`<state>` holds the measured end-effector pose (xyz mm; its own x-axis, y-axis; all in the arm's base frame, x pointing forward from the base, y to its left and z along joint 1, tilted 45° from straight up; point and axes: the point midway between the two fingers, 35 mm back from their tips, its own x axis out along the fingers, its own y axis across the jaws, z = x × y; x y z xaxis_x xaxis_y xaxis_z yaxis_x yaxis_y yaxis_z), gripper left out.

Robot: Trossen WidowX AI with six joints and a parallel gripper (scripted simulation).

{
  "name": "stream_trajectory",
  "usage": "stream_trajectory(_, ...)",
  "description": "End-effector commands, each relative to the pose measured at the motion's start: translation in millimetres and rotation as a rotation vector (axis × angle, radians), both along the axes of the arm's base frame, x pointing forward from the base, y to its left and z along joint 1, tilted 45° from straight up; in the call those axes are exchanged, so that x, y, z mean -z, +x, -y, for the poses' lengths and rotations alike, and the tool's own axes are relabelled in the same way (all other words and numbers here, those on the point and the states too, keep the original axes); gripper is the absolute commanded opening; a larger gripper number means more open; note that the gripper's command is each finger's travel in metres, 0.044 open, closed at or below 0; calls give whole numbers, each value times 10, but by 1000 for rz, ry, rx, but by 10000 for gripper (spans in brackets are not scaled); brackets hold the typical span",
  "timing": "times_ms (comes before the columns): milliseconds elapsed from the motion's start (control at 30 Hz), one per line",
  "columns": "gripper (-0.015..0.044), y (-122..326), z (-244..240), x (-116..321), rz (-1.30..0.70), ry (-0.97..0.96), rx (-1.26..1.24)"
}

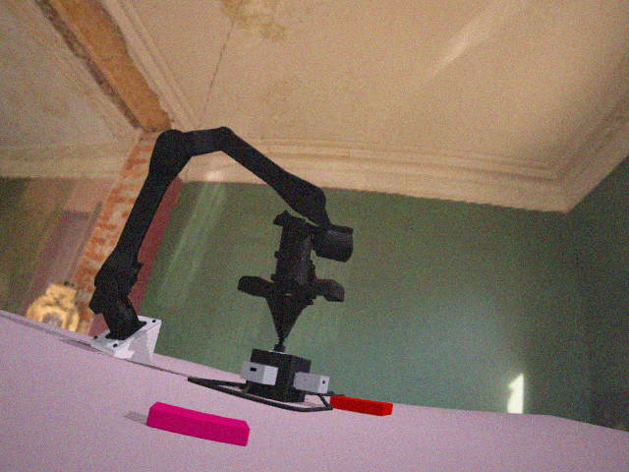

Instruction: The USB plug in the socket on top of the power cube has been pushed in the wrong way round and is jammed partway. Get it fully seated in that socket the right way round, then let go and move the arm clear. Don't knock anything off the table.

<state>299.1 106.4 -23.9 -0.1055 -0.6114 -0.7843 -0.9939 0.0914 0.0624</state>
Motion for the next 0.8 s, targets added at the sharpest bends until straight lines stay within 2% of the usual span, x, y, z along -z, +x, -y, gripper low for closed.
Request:
stream_trajectory(0,0,-3,30,8,-3,-7,-1)
stream_trajectory(100,0,-3,30,8,-3,-7,-1)
stream_trajectory(233,95,0,0,0,0,0,0)
stream_trajectory(767,95,0,0,0,0,0,0)
